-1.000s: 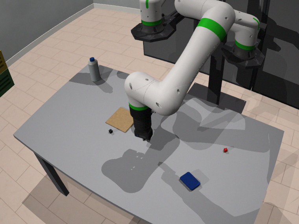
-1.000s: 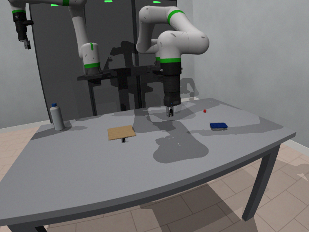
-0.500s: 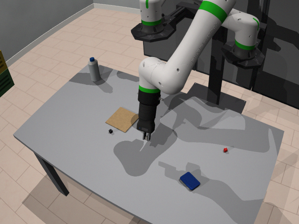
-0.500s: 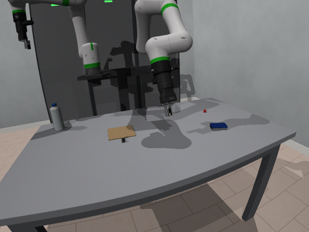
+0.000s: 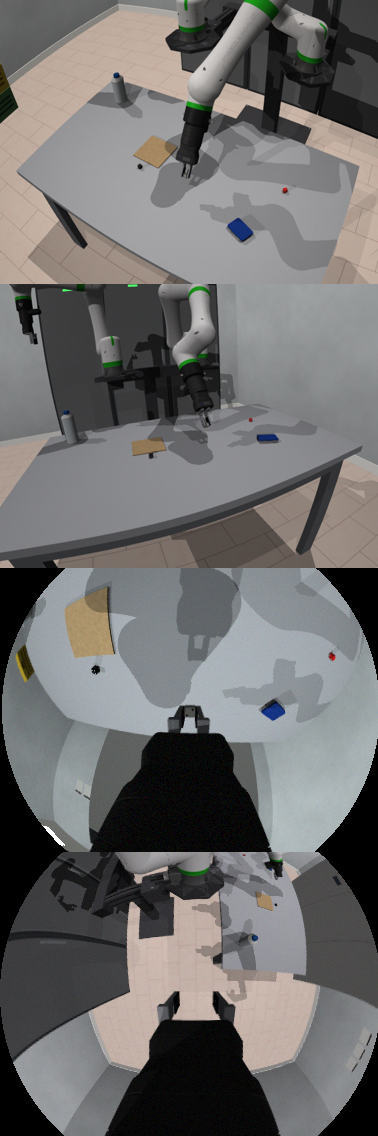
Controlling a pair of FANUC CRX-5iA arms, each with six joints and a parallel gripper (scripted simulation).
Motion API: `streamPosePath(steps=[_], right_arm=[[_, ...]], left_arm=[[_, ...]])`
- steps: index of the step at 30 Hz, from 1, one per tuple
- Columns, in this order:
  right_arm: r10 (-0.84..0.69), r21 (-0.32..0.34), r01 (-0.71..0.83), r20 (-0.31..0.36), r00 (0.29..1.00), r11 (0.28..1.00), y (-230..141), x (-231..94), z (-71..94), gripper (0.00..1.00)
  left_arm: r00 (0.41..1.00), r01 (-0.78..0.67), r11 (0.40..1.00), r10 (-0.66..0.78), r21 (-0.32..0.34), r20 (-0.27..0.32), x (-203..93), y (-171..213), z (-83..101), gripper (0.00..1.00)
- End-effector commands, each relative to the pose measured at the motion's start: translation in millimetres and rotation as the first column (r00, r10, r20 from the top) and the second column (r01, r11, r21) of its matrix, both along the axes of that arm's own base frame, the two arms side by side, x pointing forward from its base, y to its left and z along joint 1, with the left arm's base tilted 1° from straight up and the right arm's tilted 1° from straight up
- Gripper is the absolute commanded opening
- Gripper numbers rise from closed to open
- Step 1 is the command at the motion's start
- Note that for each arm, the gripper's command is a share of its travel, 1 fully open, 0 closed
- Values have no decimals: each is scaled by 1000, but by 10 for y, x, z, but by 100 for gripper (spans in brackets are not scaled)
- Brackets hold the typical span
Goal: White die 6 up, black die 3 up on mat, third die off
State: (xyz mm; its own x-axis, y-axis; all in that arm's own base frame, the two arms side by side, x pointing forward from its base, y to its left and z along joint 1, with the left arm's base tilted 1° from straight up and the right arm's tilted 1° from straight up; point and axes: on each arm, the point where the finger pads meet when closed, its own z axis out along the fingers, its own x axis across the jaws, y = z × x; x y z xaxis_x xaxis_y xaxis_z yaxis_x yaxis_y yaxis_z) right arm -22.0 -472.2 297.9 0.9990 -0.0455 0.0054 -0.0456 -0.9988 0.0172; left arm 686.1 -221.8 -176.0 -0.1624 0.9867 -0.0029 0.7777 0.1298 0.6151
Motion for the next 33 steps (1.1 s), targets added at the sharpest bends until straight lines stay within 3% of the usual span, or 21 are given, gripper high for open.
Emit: streamPosePath(steps=[1,3,6,17,33], right_arm=[[0,-2,0,0,1000,1000,-2,-2,9,100],[0,-2,0,0,1000,1000,-2,-2,9,100],[0,-2,0,0,1000,1000,-2,-2,9,100],[0,-2,0,0,1000,1000,-2,-2,9,100],[0,-2,0,0,1000,1000,-2,-2,9,100]], left_arm=[[988,-45,998,37,51,148,-5,15,4,34],[987,-45,998,36,52,158,-2,13,7,34],[973,-53,996,36,69,230,-32,33,-18,34],[921,-59,994,21,87,388,-25,2,6,34],[914,-59,994,18,88,405,-22,-12,-66,34]])
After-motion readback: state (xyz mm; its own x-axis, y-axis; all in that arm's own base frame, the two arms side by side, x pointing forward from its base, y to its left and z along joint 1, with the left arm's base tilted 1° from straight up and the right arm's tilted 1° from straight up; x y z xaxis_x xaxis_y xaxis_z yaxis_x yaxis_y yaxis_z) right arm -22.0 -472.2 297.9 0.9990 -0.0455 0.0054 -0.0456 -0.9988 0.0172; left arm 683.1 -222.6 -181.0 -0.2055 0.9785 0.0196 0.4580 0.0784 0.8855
